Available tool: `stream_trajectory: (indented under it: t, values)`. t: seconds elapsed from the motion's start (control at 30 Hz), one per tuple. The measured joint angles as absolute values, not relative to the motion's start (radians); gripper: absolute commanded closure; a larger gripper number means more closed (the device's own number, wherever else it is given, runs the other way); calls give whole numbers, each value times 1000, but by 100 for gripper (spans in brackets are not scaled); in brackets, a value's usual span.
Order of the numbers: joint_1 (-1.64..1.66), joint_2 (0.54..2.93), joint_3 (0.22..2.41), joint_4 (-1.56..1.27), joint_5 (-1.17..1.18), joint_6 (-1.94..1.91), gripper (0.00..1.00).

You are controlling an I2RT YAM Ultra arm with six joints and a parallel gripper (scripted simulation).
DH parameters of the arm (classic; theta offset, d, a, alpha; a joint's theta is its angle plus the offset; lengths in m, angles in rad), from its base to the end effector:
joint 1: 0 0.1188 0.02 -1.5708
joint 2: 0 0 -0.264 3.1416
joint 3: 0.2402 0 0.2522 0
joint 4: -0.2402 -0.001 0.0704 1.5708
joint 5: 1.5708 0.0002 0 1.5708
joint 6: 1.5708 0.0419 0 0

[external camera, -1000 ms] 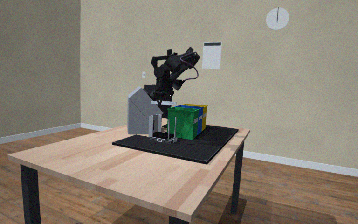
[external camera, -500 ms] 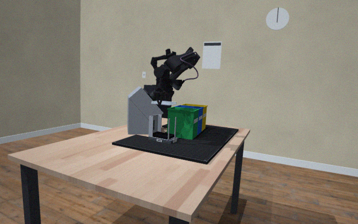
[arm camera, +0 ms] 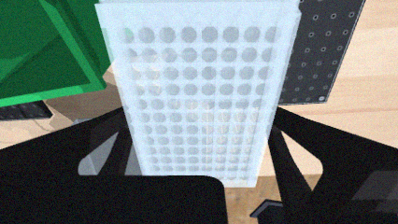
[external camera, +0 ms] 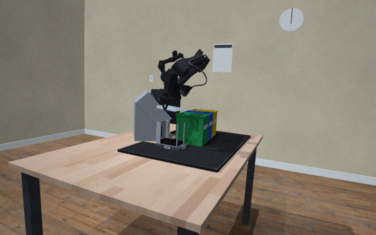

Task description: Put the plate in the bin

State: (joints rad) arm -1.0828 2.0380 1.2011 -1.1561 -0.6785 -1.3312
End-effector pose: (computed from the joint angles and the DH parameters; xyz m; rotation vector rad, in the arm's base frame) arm 0.1672 -0.2567 0.1189 -0.1236 2.5360 0.8249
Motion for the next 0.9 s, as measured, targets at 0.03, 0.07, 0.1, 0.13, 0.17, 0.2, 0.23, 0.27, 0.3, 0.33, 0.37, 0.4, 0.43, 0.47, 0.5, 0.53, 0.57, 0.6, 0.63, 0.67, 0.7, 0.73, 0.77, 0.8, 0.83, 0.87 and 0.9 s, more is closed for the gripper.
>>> stream_trajectory:
  t: [0.03,0.07,0.1,0.13,0.17,0.2,0.23,0.27,0.3,0.33,0.37,0.4,0.43,0.47,0.5,0.53,0.57,0.6,0.63,0.67,0.7,0.73,0.77,0.8,0.83,0.87,0.9]
  values:
    - [-1083,2038,1201,-1157,-675,-1332,100]
    - [-1083,2038,1201,-1158,-673,-1332,100]
    - [-1084,2036,1204,-1158,-688,-1332,100]
    - [-1085,2030,1207,-1153,-699,-1333,100]
    - [-1085,2026,1209,-1156,-709,-1333,100]
    - [-1085,2023,1209,-1156,-717,-1334,100]
    - [-1085,2021,1209,-1156,-723,-1336,100]
    - [-1085,2021,1209,-1156,-728,-1337,100]
    - [-1085,2022,1209,-1156,-731,-1336,100]
    - [-1085,2022,1209,-1156,-733,-1333,100]
    - [-1085,2022,1209,-1156,-735,-1334,100]
    - [-1085,2021,1209,-1156,-737,-1334,100]
    - [-1085,2021,1209,-1156,-738,-1333,100]
    - [-1085,2021,1209,-1156,-739,-1333,100]
    - [-1085,2022,1209,-1156,-740,-1338,100]
    - [-1085,2020,1207,-1154,-743,-1345,100]
    - [-1085,2016,1202,-1153,-744,-1353,100]
    - [-1085,2011,1198,-1155,-746,-1360,100]
    - [-1085,2007,1195,-1153,-746,-1369,100]
    - [-1081,2000,1190,-1153,-746,-1382,100]
    - [-1074,1992,1183,-1153,-747,-1398,100]
    - [-1066,1981,1175,-1154,-749,-1411,100]
    - [-1059,1969,1168,-1154,-751,-1422,100]
    - [-1053,1957,1160,-1154,-753,-1431,100]
    - [-1051,1944,1153,-1154,-756,-1436,100]
    - [-1050,1930,1145,-1154,-757,-1436,100]
    - [-1048,1917,1139,-1154,-758,-1436,100]
